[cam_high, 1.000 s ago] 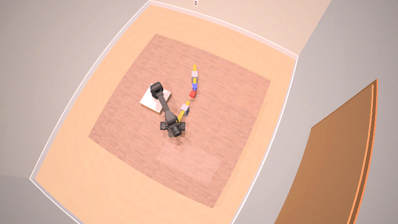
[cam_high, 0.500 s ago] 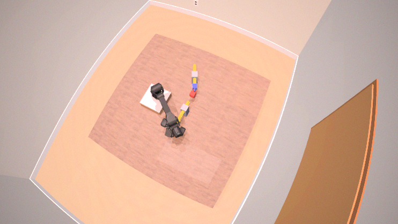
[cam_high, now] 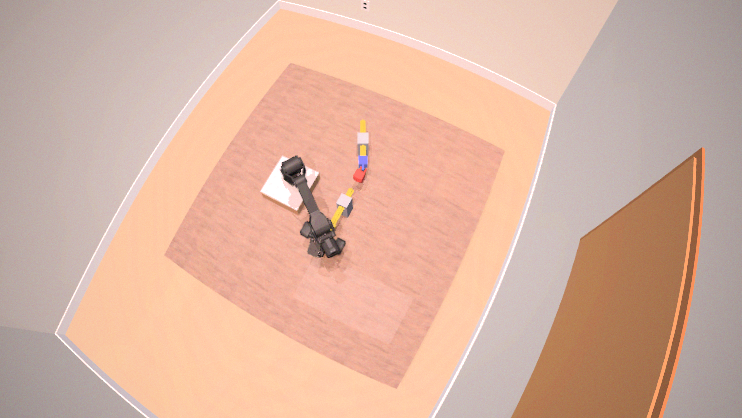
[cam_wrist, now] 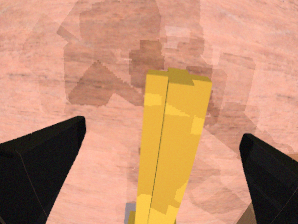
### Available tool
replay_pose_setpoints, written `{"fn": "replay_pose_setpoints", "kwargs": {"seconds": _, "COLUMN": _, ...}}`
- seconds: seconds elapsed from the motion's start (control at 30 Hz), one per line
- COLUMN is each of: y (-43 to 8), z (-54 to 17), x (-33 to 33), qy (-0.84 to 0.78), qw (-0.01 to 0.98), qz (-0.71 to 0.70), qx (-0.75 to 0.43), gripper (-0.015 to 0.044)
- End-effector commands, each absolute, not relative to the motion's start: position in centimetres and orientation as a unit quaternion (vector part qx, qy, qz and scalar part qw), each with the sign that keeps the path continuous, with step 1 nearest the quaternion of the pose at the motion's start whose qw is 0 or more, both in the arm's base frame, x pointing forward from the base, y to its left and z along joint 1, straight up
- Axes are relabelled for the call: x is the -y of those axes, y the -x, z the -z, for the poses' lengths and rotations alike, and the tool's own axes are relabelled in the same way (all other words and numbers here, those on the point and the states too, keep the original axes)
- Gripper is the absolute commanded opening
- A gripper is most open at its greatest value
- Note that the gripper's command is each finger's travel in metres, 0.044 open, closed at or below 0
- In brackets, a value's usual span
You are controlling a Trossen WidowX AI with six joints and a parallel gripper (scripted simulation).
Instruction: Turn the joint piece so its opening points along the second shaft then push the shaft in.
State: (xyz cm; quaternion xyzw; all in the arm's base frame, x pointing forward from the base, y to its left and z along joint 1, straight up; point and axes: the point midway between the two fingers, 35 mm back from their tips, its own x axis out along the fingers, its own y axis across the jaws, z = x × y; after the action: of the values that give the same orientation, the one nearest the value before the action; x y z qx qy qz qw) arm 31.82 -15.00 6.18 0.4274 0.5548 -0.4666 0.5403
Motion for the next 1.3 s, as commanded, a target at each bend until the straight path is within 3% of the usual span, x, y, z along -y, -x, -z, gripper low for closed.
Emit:
{"fn": "replay_pose_setpoints", "kwargs": {"seconds": 0.0, "y": -31.65, "z": -5.37, "x": 14.99, "qy": -0.427, "qw": 0.538, "qz": 0.47, "qx": -0.555, "gripper": 0.044}}
{"fn": "replay_pose_setpoints", "kwargs": {"seconds": 0.2, "y": -31.6, "z": -4.63, "x": 14.97, "qy": -0.427, "qw": 0.538, "qz": 0.47, "qx": -0.555, "gripper": 0.044}}
{"fn": "replay_pose_setpoints", "kwargs": {"seconds": 0.63, "y": -31.6, "z": -4.63, "x": 14.97, "qy": -0.427, "qw": 0.538, "qz": 0.47, "qx": -0.555, "gripper": 0.0102}}
{"fn": "replay_pose_setpoints", "kwargs": {"seconds": 1.07, "y": -31.6, "z": -4.63, "x": 14.97, "qy": -0.427, "qw": 0.538, "qz": 0.47, "qx": -0.555, "gripper": 0.0102}}
{"fn": "replay_pose_setpoints", "kwargs": {"seconds": 1.13, "y": -31.6, "z": -4.63, "x": 14.97, "qy": -0.427, "qw": 0.538, "qz": 0.47, "qx": -0.555, "gripper": 0.0069}}
{"fn": "replay_pose_setpoints", "kwargs": {"seconds": 1.27, "y": -31.6, "z": -4.63, "x": 14.97, "qy": -0.427, "qw": 0.538, "qz": 0.47, "qx": -0.555, "gripper": 0.0067}}
